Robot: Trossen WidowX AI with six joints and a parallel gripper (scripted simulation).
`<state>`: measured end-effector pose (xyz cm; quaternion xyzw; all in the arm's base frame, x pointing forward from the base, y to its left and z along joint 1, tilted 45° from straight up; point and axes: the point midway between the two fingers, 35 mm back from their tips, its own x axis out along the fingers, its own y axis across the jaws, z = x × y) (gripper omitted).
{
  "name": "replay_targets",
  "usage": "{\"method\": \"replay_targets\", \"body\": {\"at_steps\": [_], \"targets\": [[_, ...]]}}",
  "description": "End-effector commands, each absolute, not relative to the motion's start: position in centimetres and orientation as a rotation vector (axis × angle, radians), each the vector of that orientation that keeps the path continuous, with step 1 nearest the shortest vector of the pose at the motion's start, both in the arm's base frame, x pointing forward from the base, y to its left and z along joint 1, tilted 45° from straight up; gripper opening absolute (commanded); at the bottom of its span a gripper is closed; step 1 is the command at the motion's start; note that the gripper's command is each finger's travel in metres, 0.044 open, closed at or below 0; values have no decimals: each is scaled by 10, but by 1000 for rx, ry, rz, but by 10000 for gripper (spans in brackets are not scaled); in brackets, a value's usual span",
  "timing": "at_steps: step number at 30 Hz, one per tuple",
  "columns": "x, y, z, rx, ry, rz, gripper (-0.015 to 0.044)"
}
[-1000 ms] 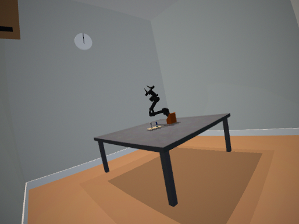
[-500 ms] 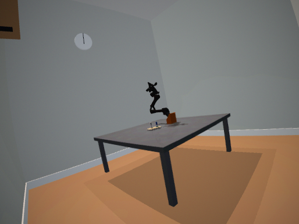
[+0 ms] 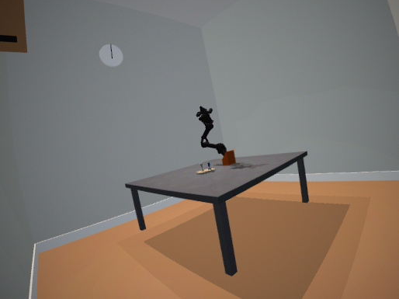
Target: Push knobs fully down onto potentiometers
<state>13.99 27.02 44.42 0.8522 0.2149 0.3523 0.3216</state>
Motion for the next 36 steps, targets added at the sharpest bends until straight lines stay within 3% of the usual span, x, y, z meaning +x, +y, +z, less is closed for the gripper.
{"method": "replay_targets", "body": {"at_steps": [1, 20, 36], "targets": [[163, 284, 422, 2134, 529, 796, 0], [247, 309, 319, 1655, 499, 385, 0], [305, 285, 214, 1239, 583, 9, 0]]}}
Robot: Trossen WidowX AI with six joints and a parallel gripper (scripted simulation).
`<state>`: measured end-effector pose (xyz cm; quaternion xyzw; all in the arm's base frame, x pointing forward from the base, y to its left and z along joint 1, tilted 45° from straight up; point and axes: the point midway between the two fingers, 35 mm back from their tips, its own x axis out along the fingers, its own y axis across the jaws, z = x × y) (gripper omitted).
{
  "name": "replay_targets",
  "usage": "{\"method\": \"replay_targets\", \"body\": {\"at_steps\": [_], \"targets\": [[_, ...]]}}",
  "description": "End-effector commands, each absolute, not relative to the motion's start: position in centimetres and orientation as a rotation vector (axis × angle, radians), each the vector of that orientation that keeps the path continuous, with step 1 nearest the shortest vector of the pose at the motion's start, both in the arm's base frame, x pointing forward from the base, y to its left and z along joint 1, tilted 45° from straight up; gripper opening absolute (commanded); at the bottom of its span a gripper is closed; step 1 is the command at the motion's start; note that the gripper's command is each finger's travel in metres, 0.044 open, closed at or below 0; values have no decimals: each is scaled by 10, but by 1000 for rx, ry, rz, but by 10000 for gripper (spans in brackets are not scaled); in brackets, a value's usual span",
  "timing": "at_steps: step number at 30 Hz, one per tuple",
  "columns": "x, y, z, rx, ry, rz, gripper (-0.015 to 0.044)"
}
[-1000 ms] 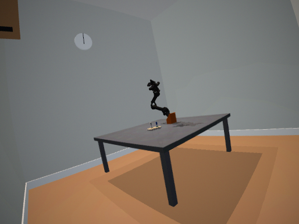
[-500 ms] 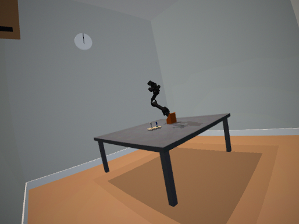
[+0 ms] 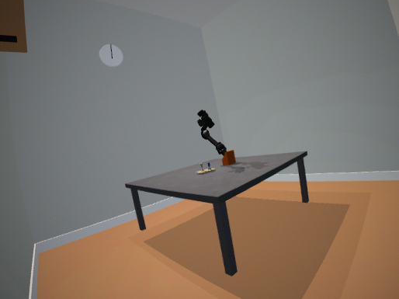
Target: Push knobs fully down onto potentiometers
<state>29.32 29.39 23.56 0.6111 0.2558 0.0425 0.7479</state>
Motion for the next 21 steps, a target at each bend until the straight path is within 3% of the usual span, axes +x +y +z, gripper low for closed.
{"method": "replay_targets", "body": {"at_steps": [1, 21], "targets": [[308, 282, 207, 1214, 590, -15, 0], [339, 196, 100, 722, 751, -506, 0]]}}
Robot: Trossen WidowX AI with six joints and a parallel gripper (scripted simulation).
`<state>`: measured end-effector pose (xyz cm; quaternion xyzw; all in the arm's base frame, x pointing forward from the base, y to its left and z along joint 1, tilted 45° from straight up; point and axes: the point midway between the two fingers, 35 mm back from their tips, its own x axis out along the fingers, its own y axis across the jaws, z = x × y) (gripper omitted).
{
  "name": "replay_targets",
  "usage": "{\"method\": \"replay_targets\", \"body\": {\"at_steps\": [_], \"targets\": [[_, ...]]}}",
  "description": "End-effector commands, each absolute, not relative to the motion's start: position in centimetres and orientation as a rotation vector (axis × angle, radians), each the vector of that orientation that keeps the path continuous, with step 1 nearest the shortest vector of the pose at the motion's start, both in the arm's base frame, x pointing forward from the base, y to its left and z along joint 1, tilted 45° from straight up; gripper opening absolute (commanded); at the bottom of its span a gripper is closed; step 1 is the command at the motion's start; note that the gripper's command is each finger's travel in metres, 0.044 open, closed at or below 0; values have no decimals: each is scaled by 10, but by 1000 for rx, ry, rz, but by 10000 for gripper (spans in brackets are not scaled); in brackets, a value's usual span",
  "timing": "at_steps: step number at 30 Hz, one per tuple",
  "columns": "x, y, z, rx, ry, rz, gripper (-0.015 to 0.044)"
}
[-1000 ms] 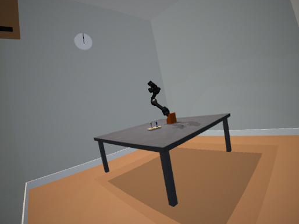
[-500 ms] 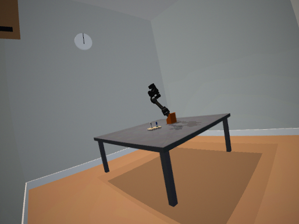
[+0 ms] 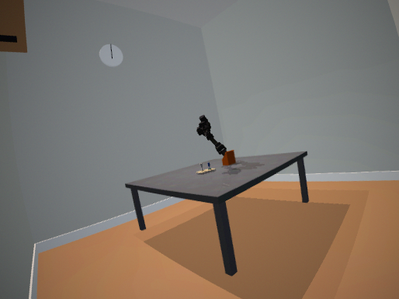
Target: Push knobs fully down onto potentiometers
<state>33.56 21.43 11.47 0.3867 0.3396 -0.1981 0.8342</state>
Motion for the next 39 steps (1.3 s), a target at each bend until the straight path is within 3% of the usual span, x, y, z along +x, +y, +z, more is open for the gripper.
{"method": "replay_targets", "body": {"at_steps": [1, 29, 39], "targets": [[339, 190, 95, 697, 762, -529, 0], [306, 53, 28, 9, 1154, -1076, 0], [302, 34, 15, -24, 1176, -1101, 0]]}}
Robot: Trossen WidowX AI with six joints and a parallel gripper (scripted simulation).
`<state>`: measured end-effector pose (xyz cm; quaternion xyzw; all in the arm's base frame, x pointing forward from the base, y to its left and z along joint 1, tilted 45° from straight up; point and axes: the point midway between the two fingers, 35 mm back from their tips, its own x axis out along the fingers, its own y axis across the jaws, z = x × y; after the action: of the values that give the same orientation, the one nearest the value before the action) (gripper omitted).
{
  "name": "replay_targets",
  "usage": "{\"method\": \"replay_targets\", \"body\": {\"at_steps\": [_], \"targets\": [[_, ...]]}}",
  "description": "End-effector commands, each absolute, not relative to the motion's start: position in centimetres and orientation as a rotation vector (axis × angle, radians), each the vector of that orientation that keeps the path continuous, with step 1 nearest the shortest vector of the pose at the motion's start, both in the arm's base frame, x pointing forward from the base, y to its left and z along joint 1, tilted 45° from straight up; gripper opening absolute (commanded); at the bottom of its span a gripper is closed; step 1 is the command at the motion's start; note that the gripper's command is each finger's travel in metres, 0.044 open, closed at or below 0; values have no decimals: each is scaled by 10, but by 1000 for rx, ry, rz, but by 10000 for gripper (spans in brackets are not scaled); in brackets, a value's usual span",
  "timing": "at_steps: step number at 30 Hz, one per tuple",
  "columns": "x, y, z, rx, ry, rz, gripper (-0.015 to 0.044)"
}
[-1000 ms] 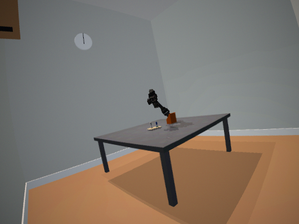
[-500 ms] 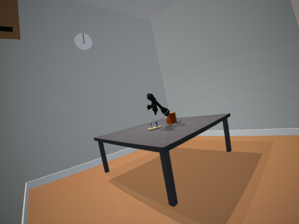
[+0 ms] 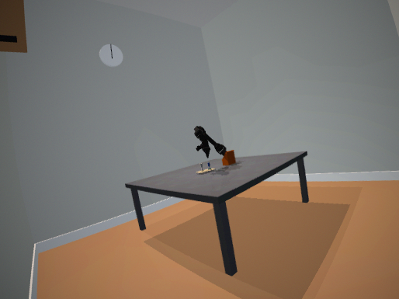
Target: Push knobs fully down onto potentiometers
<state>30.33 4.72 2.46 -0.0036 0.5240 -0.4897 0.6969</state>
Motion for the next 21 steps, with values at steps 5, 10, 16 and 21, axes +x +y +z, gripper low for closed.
{"method": "replay_targets", "body": {"at_steps": [5, 10, 16, 21], "targets": [[302, 33, 13, -24, 1176, -1101, 0], [302, 32, 12, -24, 1176, -1101, 0], [302, 26, 6, -24, 1176, -1101, 0], [301, 20, 0, -24, 1175, -1101, 0]]}}
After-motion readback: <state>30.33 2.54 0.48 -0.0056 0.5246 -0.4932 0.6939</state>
